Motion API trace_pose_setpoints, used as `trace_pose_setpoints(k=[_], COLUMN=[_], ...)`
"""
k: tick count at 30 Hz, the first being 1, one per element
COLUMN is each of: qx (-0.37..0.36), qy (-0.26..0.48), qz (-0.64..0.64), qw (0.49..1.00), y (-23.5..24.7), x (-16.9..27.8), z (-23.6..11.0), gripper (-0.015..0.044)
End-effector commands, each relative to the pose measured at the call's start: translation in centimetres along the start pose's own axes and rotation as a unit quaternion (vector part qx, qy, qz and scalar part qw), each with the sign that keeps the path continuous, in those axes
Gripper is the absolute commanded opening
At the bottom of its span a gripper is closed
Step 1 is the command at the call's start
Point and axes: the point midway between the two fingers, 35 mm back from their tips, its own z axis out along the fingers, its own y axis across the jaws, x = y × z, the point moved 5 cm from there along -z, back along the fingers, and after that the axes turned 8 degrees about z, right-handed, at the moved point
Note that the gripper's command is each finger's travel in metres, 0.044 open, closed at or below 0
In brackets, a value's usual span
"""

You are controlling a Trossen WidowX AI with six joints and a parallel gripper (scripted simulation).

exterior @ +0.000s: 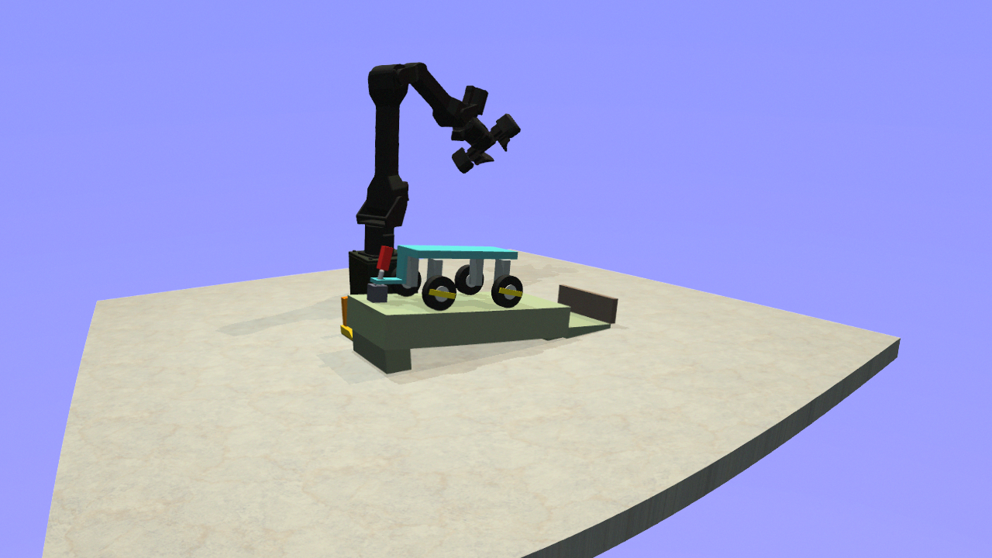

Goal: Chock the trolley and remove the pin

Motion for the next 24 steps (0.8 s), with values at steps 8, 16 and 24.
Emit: trace_pose_setpoints(k=[8, 16, 24], qx=[0.068, 0.126, 0.192], qy=[0.093, 0.151, 0.203], qz=[0.124, 0.214, 0.311], qw=[0.986, 0.957, 0.909], y=[-6.3, -10.2, -13.5], x=[6.8, 11.7, 16.7], z=[-1.8, -4.4, -8.3], gripper=[0.019, 0.019, 0.019])
